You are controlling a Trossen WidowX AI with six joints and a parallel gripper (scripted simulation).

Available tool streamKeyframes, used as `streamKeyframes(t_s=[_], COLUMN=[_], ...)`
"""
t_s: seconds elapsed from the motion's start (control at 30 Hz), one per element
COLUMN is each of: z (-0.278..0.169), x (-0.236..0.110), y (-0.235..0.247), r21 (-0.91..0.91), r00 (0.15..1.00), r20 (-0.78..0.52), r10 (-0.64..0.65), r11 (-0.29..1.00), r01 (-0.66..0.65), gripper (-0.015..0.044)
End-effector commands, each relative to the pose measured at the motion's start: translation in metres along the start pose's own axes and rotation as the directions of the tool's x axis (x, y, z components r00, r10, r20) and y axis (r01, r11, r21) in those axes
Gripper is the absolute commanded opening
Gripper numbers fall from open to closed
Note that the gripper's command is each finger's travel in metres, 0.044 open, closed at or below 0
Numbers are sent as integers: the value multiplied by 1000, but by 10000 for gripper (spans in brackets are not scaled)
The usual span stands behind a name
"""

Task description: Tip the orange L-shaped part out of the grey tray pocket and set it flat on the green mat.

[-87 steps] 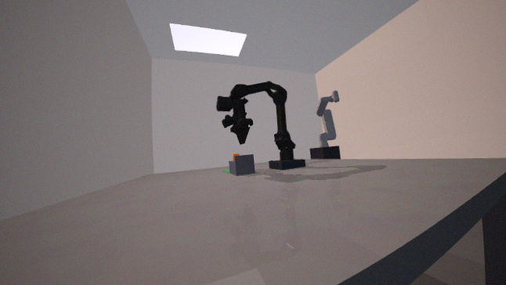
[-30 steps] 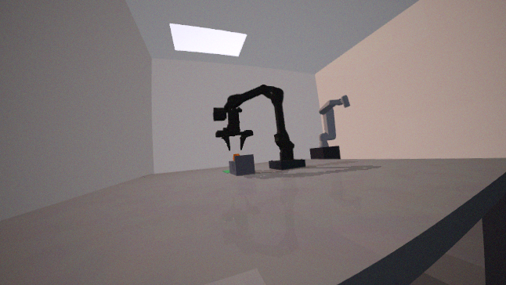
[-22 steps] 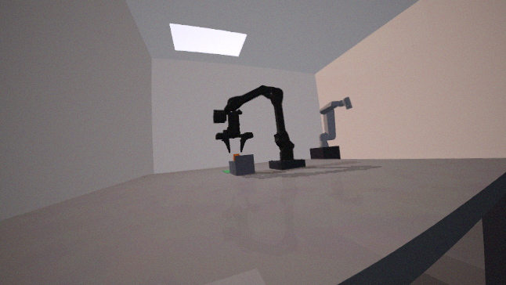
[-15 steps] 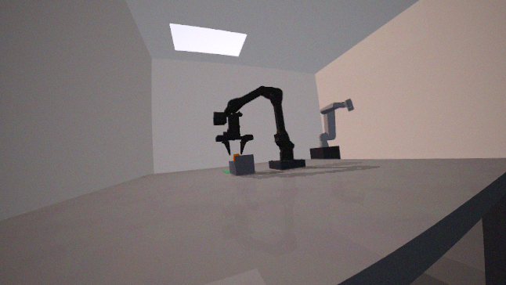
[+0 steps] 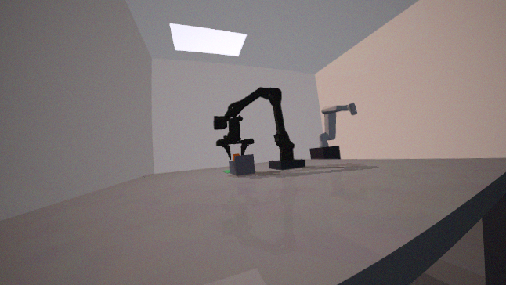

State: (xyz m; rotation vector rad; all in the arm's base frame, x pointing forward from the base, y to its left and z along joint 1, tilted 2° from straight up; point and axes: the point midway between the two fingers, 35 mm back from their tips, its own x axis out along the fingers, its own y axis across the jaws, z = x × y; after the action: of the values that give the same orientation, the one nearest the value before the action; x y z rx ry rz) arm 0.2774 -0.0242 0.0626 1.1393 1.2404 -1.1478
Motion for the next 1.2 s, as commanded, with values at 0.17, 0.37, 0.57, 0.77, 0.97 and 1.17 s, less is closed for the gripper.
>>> streamKeyframes(t_s=[0.17,0.37,0.57,0.77,0.97,1.17], z=[0,0,0,0,0,0], x=[6,2,2,2,2,-1], y=[-3,-1,-1,-1,-1,-1], r21=[4,0,0,0,0,1], r00=[1000,1000,1000,1000,1000,1000], r20=[0,-1,-1,-1,-1,-1], r10=[-18,-4,-4,-4,-4,-7], r11=[1000,1000,1000,1000,1000,1000], r01=[18,4,4,4,4,7], gripper=[280,181,141,101,0,0])
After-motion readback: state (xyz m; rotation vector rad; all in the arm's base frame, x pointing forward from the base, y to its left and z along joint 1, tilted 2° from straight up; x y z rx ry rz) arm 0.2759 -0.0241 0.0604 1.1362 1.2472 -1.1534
